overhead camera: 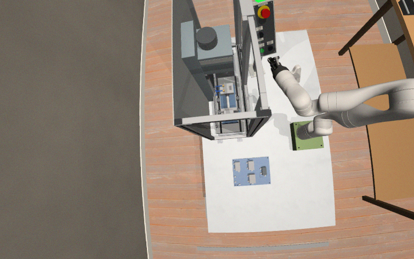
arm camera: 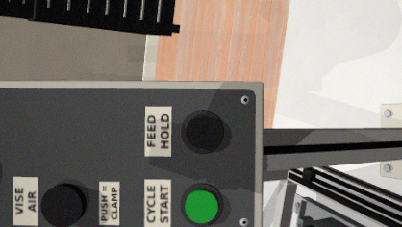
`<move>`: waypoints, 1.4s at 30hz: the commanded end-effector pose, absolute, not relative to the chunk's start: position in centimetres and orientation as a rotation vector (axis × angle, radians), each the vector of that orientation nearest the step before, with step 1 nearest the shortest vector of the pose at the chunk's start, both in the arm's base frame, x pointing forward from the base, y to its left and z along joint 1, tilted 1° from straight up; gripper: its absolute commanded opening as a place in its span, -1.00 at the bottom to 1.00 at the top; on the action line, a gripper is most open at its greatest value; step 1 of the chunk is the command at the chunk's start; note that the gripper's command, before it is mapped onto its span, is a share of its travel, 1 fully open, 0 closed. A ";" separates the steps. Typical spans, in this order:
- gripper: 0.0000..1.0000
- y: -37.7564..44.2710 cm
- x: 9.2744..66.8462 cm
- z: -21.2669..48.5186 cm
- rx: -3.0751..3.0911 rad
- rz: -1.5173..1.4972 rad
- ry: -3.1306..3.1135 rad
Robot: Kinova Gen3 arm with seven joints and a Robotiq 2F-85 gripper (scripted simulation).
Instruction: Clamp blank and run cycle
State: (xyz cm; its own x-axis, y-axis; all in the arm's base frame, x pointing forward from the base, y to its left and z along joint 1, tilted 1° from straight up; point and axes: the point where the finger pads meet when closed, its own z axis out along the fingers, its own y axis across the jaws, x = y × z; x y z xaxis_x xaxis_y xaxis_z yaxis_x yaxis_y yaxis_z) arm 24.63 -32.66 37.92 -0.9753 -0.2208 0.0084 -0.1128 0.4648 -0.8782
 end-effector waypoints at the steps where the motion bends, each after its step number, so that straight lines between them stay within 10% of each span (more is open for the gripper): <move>1: -0.80 -32.5 25.3 41.1 -0.276 -1.693 2.486; 42: -0.80 -31.8 28.0 55.0 -0.220 -2.052 2.171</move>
State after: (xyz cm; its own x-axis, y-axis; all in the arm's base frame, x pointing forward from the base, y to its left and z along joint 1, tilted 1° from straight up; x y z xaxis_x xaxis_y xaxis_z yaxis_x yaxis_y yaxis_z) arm 27.96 -31.97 54.47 -0.9789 -0.2044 0.0027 -0.0133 0.0506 -0.9986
